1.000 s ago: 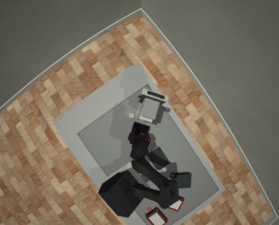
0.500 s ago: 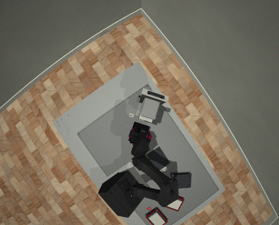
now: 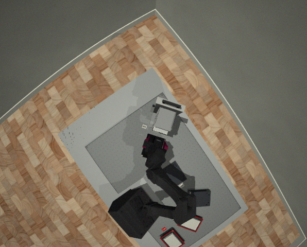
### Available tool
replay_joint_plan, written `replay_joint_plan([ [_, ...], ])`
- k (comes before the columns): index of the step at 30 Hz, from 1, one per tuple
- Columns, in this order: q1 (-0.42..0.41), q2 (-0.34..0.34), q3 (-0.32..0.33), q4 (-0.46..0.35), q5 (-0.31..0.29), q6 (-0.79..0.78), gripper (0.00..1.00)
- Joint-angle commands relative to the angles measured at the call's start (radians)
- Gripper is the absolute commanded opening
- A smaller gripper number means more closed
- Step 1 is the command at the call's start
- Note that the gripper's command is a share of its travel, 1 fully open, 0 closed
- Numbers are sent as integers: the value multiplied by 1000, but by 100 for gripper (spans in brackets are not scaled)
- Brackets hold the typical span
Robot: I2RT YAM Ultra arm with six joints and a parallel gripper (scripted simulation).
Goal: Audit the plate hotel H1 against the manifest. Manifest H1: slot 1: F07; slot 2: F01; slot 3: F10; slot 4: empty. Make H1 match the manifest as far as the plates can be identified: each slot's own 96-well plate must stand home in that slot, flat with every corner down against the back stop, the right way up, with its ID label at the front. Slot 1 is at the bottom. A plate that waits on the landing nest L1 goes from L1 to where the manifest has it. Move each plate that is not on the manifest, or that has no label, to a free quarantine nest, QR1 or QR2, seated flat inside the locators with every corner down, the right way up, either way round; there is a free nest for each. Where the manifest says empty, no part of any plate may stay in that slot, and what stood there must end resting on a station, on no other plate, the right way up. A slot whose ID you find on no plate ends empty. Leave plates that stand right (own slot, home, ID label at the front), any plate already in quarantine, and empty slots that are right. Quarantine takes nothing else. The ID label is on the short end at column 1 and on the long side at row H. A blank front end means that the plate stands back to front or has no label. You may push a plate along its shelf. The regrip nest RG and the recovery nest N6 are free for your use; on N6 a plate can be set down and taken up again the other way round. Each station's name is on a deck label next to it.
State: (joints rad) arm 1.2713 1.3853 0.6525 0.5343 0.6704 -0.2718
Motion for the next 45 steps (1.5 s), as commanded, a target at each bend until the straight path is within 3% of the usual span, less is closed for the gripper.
replay_joint_plan([
  [1,3,-4,9,-2,-8,-1,100],
  [45,-46,113,231,-98,-56,-13,100],
])
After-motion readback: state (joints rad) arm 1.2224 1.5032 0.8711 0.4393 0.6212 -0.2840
